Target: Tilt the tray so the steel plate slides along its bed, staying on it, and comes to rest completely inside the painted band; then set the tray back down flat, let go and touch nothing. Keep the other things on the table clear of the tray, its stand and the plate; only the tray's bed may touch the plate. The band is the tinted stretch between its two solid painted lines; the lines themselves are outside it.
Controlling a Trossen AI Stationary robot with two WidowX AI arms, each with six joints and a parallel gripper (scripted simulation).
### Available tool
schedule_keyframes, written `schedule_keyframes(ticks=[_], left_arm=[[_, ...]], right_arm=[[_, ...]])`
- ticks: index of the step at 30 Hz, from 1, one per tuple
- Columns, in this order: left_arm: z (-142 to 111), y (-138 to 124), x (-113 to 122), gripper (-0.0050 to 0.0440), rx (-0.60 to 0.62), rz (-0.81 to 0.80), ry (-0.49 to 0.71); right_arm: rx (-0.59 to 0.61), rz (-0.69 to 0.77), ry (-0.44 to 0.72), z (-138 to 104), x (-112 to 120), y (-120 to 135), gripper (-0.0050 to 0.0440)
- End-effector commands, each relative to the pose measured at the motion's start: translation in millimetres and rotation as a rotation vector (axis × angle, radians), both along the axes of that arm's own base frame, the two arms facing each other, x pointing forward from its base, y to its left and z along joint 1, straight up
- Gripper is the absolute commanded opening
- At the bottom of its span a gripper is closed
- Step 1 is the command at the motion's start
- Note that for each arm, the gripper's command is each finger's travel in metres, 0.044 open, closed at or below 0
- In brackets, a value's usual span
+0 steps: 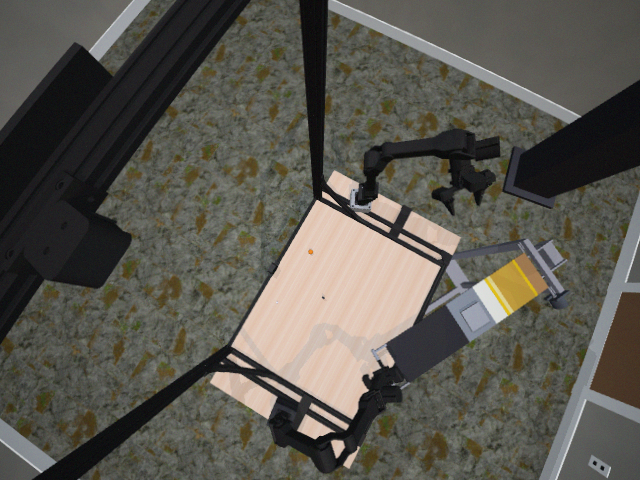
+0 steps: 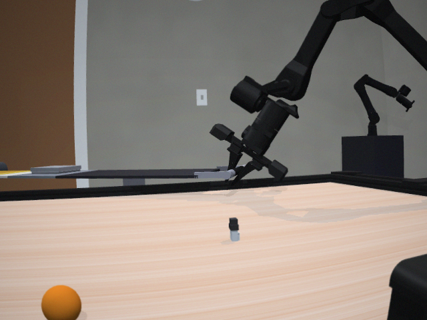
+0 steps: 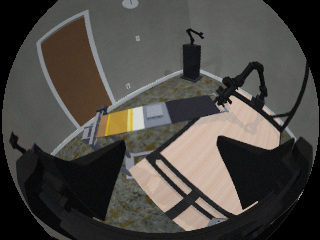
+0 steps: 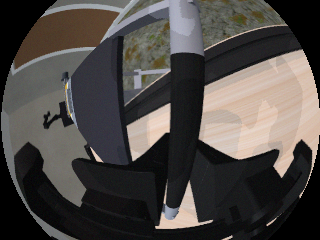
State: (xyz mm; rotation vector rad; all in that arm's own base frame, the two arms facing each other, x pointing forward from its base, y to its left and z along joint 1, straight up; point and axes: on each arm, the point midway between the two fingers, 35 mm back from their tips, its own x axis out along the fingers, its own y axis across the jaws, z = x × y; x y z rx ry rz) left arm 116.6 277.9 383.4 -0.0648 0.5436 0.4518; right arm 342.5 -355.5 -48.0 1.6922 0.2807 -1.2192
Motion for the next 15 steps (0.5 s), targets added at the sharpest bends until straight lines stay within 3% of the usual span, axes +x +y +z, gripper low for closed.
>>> schedule_keyframes(ticks=[1,15], left_arm=[[3.0,8.9,-8.8,0.0440,0.010,0.009,-0.018],[-7.9,62.1,-81.9,0.0440,0.000,0.122,-0.119]], right_arm=[[0.000,-0.003,0.003,-0.2,-0.2,-0.6,0.0000],[0.000,-0.003,0.003,0.9,-0.2,-0.6,0.0000]])
